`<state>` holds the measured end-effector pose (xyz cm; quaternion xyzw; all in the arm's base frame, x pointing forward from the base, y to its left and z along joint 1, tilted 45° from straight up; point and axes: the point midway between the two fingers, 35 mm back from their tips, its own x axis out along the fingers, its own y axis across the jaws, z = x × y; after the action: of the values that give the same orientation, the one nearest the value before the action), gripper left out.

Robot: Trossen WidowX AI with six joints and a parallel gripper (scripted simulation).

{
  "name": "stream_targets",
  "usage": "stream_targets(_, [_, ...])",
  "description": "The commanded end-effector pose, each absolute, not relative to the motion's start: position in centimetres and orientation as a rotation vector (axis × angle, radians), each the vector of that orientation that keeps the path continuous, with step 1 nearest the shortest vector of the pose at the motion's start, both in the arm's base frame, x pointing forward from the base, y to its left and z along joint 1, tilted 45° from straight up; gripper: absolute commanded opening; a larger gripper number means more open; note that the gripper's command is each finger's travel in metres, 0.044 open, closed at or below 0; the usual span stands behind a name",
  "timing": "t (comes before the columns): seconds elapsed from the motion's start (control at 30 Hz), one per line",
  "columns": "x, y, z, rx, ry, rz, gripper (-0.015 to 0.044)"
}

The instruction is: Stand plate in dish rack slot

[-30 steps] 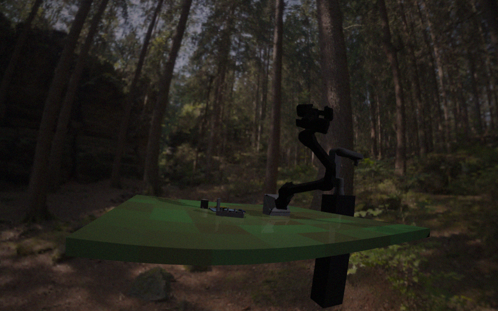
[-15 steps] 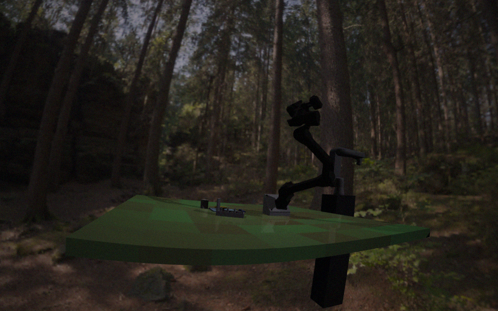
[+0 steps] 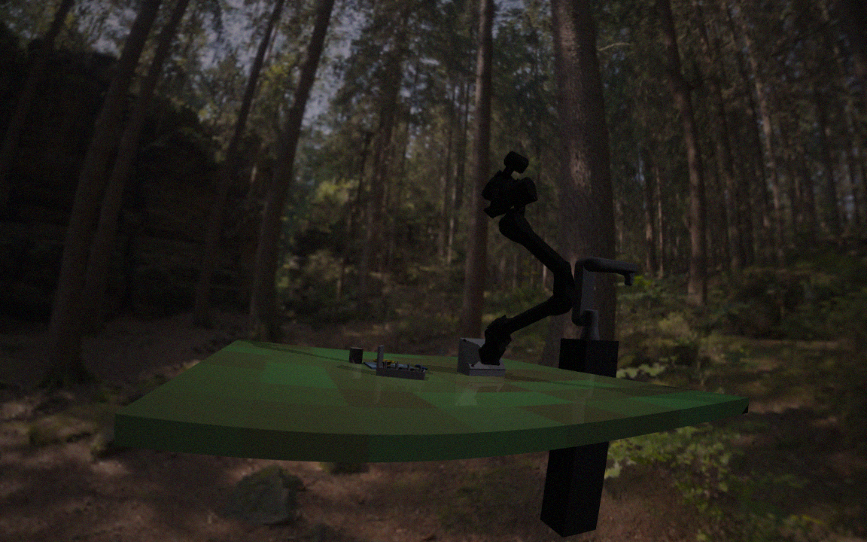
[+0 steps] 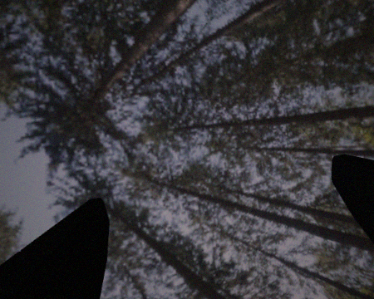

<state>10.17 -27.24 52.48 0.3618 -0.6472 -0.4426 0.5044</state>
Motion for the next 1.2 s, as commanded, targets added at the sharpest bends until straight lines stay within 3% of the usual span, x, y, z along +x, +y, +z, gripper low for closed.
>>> stream_targets(0.0, [11.8,-28.3,51.8,0.843,-1.449,-1.12,0.04])
stream_targets(1.17, [26.9,-35.3,38.3,0.527,-0.21,-1.277,0.04])
